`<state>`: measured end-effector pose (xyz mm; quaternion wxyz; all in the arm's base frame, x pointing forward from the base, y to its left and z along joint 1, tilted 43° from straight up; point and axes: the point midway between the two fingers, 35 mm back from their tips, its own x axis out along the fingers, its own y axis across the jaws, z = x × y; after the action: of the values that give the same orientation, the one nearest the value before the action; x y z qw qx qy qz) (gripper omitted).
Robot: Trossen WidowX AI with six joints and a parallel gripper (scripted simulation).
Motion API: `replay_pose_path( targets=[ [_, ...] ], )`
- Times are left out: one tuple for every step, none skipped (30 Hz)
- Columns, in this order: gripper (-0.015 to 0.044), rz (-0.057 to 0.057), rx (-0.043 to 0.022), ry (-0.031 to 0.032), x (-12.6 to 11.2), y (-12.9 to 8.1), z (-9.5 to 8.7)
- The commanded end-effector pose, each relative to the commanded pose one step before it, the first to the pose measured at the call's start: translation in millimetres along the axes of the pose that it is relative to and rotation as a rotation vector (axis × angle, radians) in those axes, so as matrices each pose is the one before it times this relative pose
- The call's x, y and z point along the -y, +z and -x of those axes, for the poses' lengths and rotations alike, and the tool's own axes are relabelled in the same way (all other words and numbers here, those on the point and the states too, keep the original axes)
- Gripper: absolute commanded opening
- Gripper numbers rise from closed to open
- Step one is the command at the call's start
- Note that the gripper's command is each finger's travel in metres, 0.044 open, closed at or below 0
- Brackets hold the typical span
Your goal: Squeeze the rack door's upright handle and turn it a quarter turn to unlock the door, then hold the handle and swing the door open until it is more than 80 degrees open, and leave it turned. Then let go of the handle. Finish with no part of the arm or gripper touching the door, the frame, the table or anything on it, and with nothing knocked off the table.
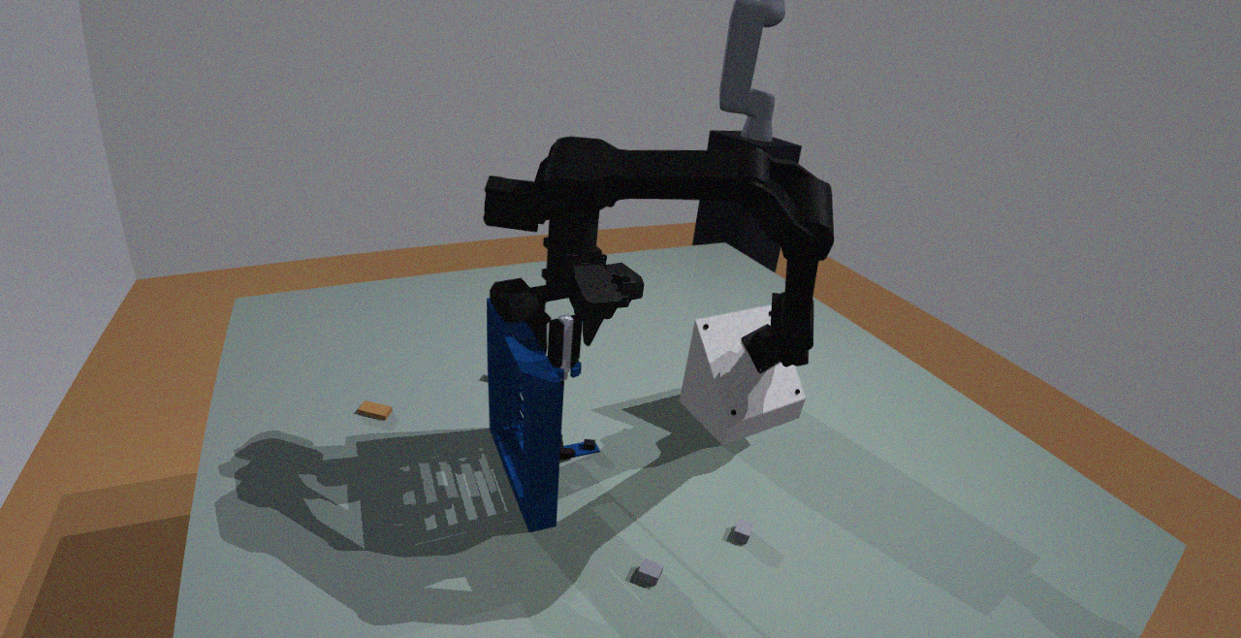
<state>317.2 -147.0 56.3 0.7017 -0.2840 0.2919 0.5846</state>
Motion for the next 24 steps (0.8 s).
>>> replay_pose_path(
  targets=[
    [0.0299,0.0415,0.0029,-0.00381,2.26,1.77,-1.46],
    [0.0299,0.0,0.0,0.0,0.0,0.0,0.0],
    [0.0299,0.0,0.0,0.0,0.0,0.0,0.0],
    [0.0299,0.0,0.0,0.0,0.0,0.0,0.0],
    [0.0299,0.0,0.0,0.0,0.0,0.0,0.0],
    [0.0292,0.0,0.0,0.0,0.0,0.0,0.0],
    [0.0285,0.0,0.0,0.0,0.0,0.0,0.0],
    [0.0279,0.0,0.0,0.0,0.0,0.0,0.0],
    [0.0272,0.0,0.0,0.0,0.0,0.0,0.0],
    [0.0265,0.0,0.0,0.0,0.0,0.0,0.0],
    [0.0259,0.0,0.0,0.0,0.0,0.0,0.0],
    [0.0252,0.0,0.0,0.0,0.0,0.0,0.0],
    [0.0245,0.0,0.0,0.0,0.0,0.0,0.0],
    [0.0239,0.0,0.0,0.0,0.0,0.0,0.0],
    [0.0232,0.0,0.0,0.0,0.0,0.0,0.0],
    [0.0225,0.0,0.0,0.0,0.0,0.0,0.0],
    [0.0219,0.0,0.0,0.0,0.0,0.0,0.0],
    [0.0212,0.0,0.0,0.0,0.0,0.0,0.0],
    [0.0205,0.0,0.0,0.0,0.0,0.0,0.0],
    [0.0199,0.0,0.0,0.0,0.0,0.0,0.0],
    [0.0192,0.0,0.0,0.0,0.0,0.0,0.0],
    [0.0185,0.0,0.0,0.0,0.0,0.0,0.0],
    [0.0179,0.0,0.0,0.0,0.0,0.0,0.0],
    [0.0172,0.0,0.0,0.0,0.0,0.0,0.0]
  ],
)
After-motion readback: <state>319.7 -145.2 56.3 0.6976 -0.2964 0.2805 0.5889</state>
